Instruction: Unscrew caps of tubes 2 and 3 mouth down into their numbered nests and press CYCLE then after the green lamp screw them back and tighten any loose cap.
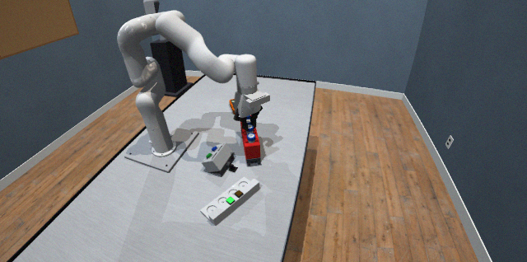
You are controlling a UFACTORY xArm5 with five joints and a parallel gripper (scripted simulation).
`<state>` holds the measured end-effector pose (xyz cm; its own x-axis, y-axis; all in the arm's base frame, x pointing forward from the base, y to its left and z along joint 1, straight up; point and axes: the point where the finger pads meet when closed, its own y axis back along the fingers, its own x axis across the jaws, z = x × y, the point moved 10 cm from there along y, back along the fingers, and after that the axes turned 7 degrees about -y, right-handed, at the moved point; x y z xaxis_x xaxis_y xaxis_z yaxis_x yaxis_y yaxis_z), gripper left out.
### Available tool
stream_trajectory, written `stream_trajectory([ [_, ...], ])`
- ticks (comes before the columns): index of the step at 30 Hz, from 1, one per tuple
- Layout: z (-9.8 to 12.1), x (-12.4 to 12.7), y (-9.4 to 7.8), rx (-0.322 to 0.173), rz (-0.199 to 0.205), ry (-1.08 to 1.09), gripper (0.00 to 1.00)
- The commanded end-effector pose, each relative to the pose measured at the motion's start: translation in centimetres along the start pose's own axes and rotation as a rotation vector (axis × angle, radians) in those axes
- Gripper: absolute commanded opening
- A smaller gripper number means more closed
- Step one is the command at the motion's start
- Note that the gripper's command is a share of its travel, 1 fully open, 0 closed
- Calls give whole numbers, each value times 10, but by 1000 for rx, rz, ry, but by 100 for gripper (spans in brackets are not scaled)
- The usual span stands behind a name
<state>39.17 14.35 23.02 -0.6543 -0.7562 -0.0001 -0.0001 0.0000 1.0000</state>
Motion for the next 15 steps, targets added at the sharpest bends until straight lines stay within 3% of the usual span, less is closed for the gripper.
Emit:
stream_trajectory([
  [1, 0, -1, 0, 2, -3, 0, 0],
  [15, 0, -1, -3, 2, -3, 0, 0],
])
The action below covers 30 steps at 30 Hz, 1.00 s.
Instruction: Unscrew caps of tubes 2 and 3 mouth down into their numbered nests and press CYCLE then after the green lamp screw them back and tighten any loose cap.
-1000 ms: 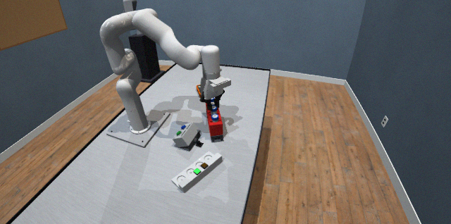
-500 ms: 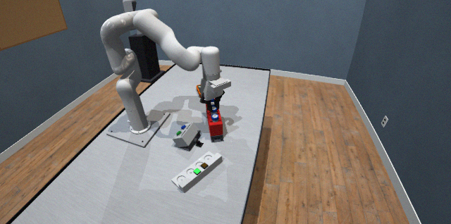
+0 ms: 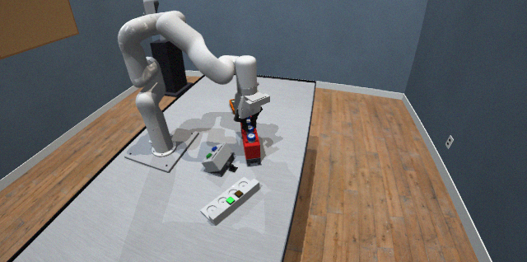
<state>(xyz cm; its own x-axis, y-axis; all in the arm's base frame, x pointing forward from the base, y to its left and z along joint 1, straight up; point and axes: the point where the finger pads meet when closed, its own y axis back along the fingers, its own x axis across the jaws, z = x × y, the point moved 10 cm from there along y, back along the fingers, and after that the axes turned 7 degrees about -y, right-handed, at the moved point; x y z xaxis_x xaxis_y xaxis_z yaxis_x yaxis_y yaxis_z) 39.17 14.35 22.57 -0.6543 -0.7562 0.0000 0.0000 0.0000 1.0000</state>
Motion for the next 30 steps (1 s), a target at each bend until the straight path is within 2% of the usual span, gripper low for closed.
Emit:
stream_trajectory([
  [1, 0, -1, 1, 2, -4, 0, 0],
  [2, 0, -1, 1, 2, -4, 0, 46],
  [22, 0, -1, 1, 2, -4, 0, 46],
  [25, 0, -1, 0, 2, -4, -98, 46],
  [30, 0, -1, -3, 2, -4, -98, 46],
])
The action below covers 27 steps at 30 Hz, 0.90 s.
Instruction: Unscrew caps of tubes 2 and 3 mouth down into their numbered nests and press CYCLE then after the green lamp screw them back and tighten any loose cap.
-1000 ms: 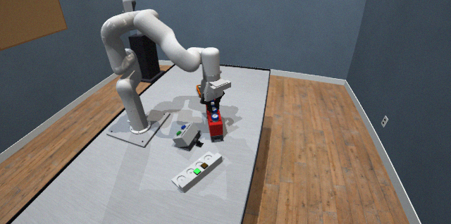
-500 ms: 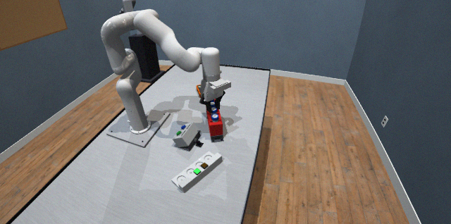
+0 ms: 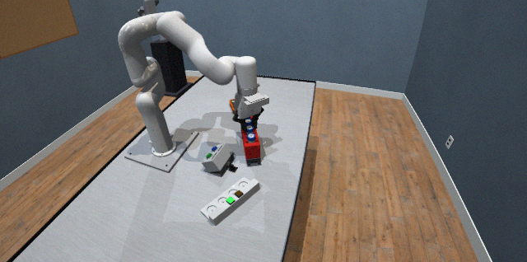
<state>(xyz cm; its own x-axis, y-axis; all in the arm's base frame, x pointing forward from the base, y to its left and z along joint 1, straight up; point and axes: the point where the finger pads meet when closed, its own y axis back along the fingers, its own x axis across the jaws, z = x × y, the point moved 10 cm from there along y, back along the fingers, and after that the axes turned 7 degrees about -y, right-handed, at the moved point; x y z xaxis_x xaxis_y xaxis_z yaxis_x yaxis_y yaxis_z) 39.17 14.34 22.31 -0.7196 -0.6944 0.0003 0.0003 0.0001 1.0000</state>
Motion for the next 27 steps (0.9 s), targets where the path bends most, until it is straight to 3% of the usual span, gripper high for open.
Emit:
stream_trajectory([
  [1, 0, -1, 0, 2, -4, -8, 46],
  [12, 0, -1, -3, 2, -4, -8, 46],
  [13, 0, -1, -3, 2, -4, -8, 0],
  [27, 0, -1, -3, 2, -4, -8, 0],
])
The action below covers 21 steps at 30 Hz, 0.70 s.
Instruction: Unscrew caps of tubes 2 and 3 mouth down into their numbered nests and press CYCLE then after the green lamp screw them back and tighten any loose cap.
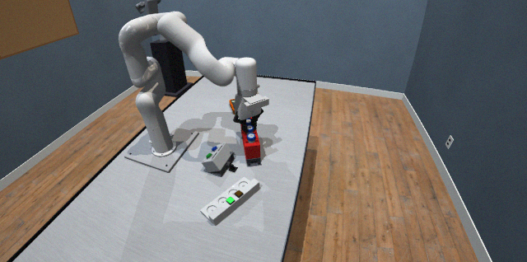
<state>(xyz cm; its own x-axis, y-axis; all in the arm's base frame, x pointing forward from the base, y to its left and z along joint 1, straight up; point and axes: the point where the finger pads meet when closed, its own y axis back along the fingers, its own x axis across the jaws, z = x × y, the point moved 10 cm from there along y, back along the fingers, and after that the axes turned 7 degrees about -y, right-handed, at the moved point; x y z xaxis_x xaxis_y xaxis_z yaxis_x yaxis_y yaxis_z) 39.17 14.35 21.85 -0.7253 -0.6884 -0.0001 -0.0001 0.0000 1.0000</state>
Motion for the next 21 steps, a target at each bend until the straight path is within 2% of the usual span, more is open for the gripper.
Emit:
stream_trajectory([
  [1, 0, -1, 1, 1, -4, -33, 0],
  [21, 0, -1, 0, 0, -4, -633, 0],
])
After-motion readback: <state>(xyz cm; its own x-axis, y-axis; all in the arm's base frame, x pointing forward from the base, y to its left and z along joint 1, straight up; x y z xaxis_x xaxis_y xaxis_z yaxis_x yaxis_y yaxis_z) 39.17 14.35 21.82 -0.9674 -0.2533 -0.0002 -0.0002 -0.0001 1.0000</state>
